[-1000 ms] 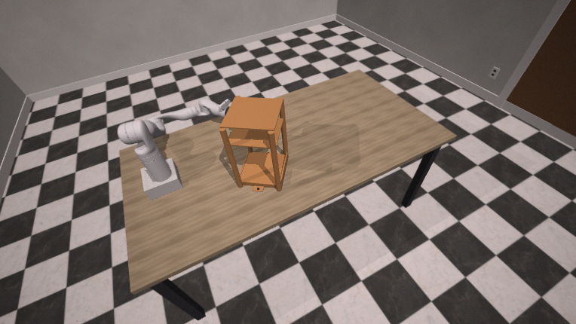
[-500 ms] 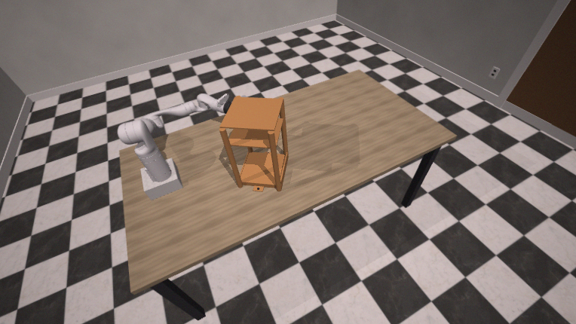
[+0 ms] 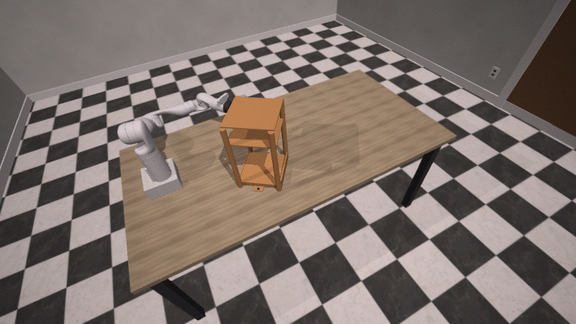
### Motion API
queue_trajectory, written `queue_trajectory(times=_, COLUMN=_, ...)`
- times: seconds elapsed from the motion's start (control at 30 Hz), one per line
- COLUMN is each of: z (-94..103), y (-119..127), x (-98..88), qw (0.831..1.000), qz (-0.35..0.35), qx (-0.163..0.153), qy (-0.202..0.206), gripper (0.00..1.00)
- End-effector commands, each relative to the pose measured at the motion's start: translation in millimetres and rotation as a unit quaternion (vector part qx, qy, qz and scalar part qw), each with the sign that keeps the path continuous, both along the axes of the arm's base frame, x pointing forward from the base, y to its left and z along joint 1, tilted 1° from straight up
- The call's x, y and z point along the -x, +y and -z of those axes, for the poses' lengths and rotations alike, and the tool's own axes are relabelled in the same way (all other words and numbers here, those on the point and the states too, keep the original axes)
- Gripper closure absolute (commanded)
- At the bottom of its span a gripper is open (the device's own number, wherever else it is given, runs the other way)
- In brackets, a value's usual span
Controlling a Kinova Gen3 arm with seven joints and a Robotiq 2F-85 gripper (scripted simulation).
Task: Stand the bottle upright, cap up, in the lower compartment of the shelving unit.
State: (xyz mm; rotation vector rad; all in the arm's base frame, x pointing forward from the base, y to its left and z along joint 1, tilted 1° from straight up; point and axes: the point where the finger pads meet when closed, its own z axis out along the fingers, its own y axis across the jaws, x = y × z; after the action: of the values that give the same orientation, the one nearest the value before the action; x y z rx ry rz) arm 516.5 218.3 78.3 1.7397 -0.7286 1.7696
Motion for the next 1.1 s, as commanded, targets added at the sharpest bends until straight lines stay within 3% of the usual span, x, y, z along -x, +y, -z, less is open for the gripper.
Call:
queue_trajectory(times=0.0, z=-1.1, y=0, x=0.2, qw=1.0, qz=0.0, qx=-0.001, qy=-0.001, gripper=1.0)
queue_trajectory(times=0.3, z=-0.9, y=4, x=6.2, qw=1.0, qz=0.0, qx=-0.001, qy=-0.001, gripper=1.0)
queue_trajectory(times=1.07, z=-0.1, y=31, x=51.7, qw=1.0, qz=0.0, qx=-0.001, qy=-0.001, gripper=1.0)
